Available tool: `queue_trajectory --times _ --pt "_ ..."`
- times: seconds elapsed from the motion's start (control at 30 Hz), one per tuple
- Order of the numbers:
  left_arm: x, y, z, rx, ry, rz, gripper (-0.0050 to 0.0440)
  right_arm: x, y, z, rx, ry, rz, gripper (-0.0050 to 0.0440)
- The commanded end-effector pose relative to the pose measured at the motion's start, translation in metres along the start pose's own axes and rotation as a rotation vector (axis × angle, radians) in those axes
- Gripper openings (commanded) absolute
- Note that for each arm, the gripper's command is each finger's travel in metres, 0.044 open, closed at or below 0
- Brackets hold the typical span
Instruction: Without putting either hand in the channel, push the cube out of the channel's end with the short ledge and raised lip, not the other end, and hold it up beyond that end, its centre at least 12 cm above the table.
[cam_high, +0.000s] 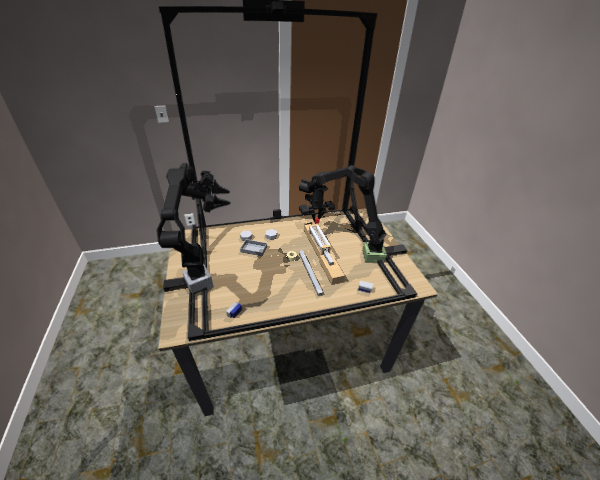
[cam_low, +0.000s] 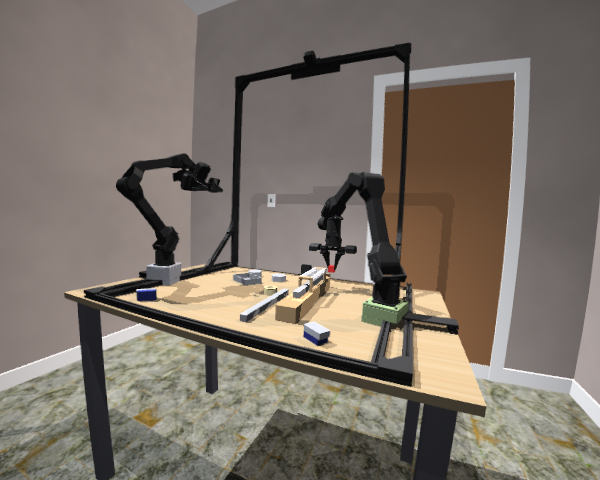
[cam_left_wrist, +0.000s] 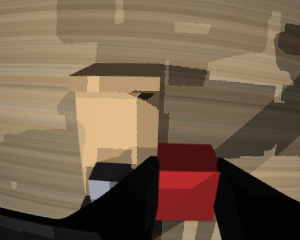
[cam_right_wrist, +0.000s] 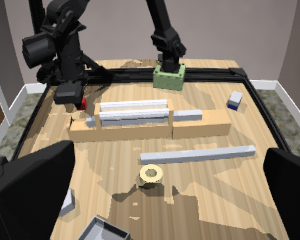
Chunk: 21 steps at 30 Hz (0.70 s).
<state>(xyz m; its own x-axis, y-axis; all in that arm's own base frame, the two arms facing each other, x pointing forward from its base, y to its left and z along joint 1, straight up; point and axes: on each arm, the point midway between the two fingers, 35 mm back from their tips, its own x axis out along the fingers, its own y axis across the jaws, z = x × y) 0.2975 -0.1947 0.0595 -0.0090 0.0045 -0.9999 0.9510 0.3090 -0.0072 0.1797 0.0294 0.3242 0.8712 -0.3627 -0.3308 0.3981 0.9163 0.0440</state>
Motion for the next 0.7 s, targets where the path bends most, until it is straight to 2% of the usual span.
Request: queue_trajectory --times 0.0,0.17,0.4,0.67 --pt "0.000 -0.017 -0.002 0.000 -0.007 0.007 0.0060 0.000 0.000 0.000 0.002 -0.002 0.001 0.0400" --pt "-0.004 -0.016 -0.001 0.000 -0.007 0.007 0.0060 0.000 0.000 0.000 0.002 -0.002 0.001 0.0400" --pt "-0.048 -0.009 -0.001 0.000 -0.007 0.007 0.0060 0.000 0.000 0.000 0.002 -0.002 0.001 0.0400" --pt "-0.049 -0.009 -0.001 0.000 -0.007 0.007 0.0060 0.000 0.000 0.000 0.002 -0.002 0.001 0.0400"
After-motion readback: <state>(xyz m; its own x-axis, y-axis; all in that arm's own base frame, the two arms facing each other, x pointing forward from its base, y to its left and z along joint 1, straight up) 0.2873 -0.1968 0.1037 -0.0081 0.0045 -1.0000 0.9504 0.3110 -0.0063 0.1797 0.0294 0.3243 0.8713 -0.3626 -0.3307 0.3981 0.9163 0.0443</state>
